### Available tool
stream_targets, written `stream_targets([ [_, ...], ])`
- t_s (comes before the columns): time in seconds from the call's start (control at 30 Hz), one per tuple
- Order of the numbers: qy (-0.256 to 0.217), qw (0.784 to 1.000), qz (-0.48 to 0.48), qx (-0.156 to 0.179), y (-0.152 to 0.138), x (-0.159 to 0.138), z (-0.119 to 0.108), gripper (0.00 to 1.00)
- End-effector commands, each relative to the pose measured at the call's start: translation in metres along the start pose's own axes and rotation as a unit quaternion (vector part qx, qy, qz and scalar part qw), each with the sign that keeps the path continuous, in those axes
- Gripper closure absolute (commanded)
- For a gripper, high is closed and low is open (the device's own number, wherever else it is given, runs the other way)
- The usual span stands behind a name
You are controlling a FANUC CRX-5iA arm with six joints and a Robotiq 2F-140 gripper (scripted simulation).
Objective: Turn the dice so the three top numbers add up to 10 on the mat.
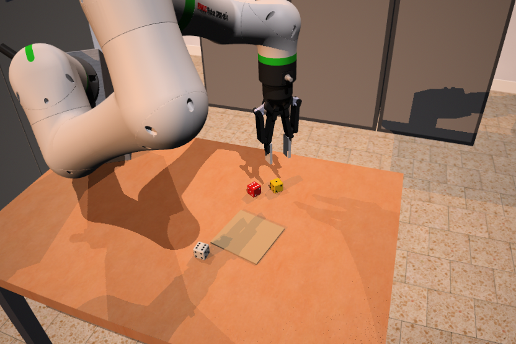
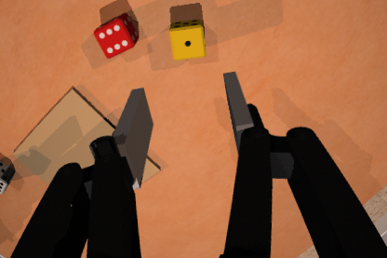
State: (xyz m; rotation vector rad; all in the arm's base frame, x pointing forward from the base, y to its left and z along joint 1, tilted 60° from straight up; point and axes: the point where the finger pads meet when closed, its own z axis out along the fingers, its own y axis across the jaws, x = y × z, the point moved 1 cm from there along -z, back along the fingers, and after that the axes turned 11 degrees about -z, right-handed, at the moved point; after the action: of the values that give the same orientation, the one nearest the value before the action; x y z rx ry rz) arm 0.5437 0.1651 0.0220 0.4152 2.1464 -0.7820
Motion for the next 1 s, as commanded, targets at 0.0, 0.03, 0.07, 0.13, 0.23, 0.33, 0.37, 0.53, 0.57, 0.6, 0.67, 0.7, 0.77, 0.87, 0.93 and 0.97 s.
stream_targets([
  [0.0, 0.007, 1.000, -0.001, -0.003, 0.0001, -0.0002, -0.0008, 0.00],
  [0.03, 0.007, 1.000, -0.001, -0.003, 0.0001, -0.0002, -0.0008, 0.00],
  [0.07, 0.007, 1.000, -0.001, -0.003, 0.0001, -0.0002, -0.0008, 0.00],
  [0.13, 0.007, 1.000, -0.001, -0.003, 0.0001, -0.0002, -0.0008, 0.00],
  [0.23, 0.007, 1.000, -0.001, -0.003, 0.0001, -0.0002, -0.0008, 0.00],
  [0.33, 0.007, 1.000, -0.001, -0.003, 0.0001, -0.0002, -0.0008, 0.00],
  [0.37, 0.007, 1.000, 0.000, -0.003, 0.0001, -0.0002, -0.0008, 0.00],
  [0.53, 0.007, 1.000, 0.011, -0.003, 0.0001, -0.0001, -0.0006, 0.00],
  [0.57, 0.007, 1.000, 0.011, -0.003, 0.0001, -0.0001, -0.0006, 0.00],
  [0.6, 0.007, 1.000, 0.017, -0.003, 0.0001, -0.0001, -0.0006, 0.00],
  [0.67, 0.007, 0.999, 0.032, -0.003, 0.0001, 0.0000, -0.0004, 0.00],
  [0.7, 0.007, 0.999, 0.043, -0.002, 0.0001, 0.0000, -0.0002, 0.00],
  [0.77, 0.007, 0.998, 0.068, -0.002, 0.0001, 0.0001, 0.0001, 0.00],
  [0.87, 0.007, 0.993, 0.120, -0.002, 0.0002, 0.0003, 0.0007, 0.00],
  [0.93, 0.007, 0.986, 0.164, -0.002, 0.0002, 0.0004, 0.0013, 0.00],
  [0.97, 0.007, 0.982, 0.188, -0.001, 0.0002, 0.0005, 0.0016, 0.00],
])
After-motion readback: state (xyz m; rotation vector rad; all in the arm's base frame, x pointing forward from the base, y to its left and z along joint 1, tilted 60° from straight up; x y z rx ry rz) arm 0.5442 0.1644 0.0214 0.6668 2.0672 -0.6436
